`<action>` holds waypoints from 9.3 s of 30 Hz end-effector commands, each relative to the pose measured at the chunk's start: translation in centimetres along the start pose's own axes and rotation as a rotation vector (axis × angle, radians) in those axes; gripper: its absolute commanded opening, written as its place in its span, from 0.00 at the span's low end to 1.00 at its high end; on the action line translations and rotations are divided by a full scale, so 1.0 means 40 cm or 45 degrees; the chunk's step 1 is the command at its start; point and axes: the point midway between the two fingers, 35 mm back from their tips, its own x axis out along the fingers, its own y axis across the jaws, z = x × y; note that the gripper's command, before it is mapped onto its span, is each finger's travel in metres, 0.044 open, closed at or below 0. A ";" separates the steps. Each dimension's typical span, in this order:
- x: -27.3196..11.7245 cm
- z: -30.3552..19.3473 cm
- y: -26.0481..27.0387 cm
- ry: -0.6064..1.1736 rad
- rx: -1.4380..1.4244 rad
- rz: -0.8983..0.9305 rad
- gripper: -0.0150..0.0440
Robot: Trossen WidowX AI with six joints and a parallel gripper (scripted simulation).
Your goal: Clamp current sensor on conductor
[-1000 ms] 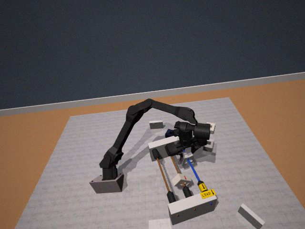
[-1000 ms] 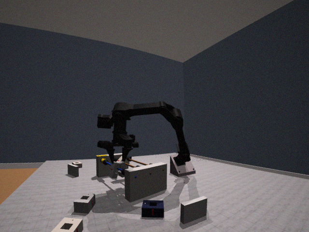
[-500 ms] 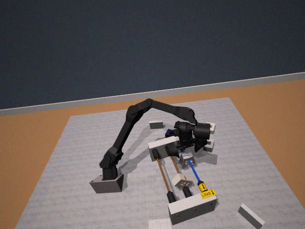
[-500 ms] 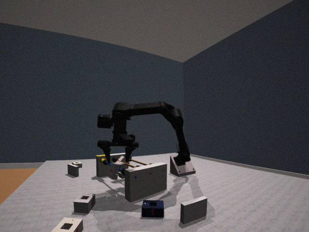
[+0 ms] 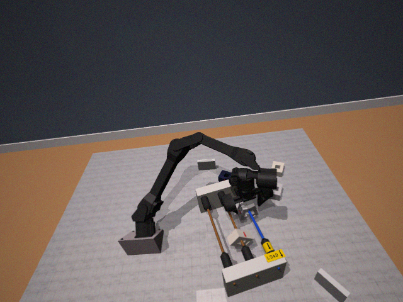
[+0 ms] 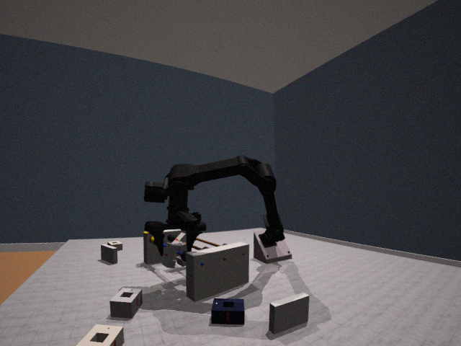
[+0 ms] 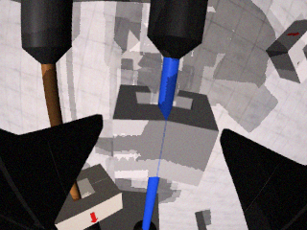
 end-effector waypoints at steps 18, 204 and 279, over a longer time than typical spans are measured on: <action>0.064 0.001 0.001 -0.002 0.001 0.002 0.99; 0.033 -0.005 0.023 0.002 0.007 -0.486 0.25; 0.026 -0.009 0.017 0.008 0.006 -0.406 0.25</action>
